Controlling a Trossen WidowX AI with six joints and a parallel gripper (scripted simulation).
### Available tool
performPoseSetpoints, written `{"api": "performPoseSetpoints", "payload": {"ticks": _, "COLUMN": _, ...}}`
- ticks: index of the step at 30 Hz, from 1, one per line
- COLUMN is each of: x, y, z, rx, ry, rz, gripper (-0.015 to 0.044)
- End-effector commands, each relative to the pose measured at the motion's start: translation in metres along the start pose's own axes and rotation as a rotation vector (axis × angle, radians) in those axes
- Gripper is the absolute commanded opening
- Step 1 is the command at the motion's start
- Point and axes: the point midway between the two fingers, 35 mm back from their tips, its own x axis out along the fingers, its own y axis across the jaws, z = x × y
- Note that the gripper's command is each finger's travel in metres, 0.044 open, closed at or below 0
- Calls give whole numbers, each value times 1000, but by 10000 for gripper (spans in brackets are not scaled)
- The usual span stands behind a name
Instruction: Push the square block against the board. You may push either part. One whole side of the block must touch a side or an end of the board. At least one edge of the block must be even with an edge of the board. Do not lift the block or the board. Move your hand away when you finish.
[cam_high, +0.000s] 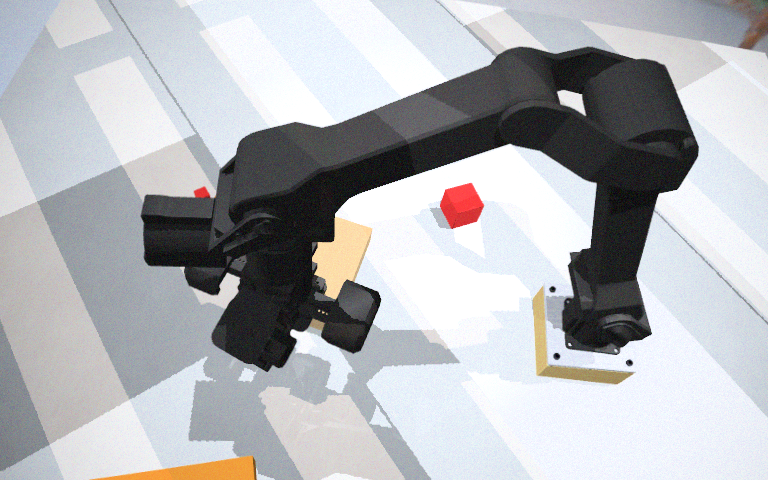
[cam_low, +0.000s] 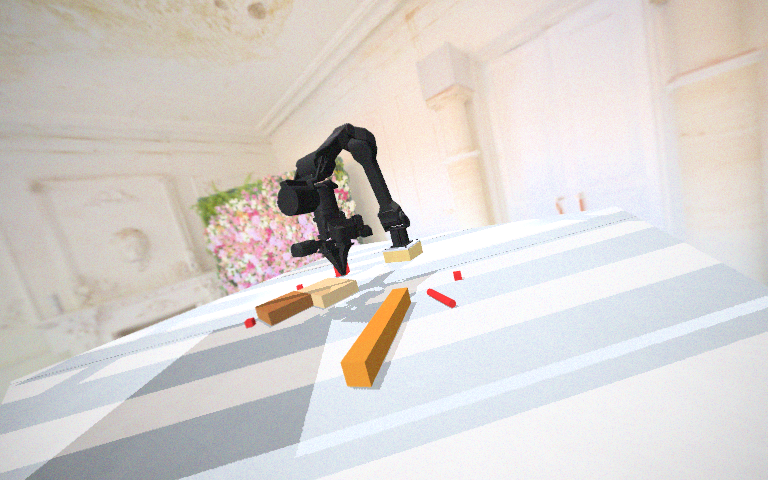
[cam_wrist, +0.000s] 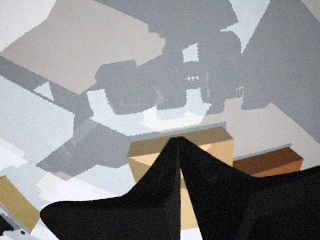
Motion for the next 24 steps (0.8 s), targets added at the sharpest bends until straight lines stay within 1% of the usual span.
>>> {"api": "performPoseSetpoints", "payload": {"ticks": 1, "x": 1, "y": -4, "z": 2, "rx": -62, "ry": 4, "rz": 2, "gripper": 0}}
{"api": "performPoseSetpoints", "payload": {"ticks": 5, "x": 4, "y": -4, "z": 2, "rx": -62, "ry": 4, "rz": 2, "gripper": 0}}
{"api": "performPoseSetpoints", "payload": {"ticks": 6, "x": 13, "y": -4, "z": 2, "rx": -62, "ry": 4, "rz": 2, "gripper": 0}}
{"api": "performPoseSetpoints", "payload": {"ticks": 8, "x": 44, "y": -4, "z": 2, "rx": -62, "ry": 4, "rz": 2, "gripper": 0}}
{"api": "performPoseSetpoints", "payload": {"ticks": 10, "x": 56, "y": -3, "z": 1, "rx": -62, "ry": 4, "rz": 2, "gripper": 0}}
{"api": "performPoseSetpoints", "payload": {"ticks": 24, "x": 56, "y": -4, "z": -4, "rx": -62, "ry": 5, "rz": 2, "gripper": 0}}
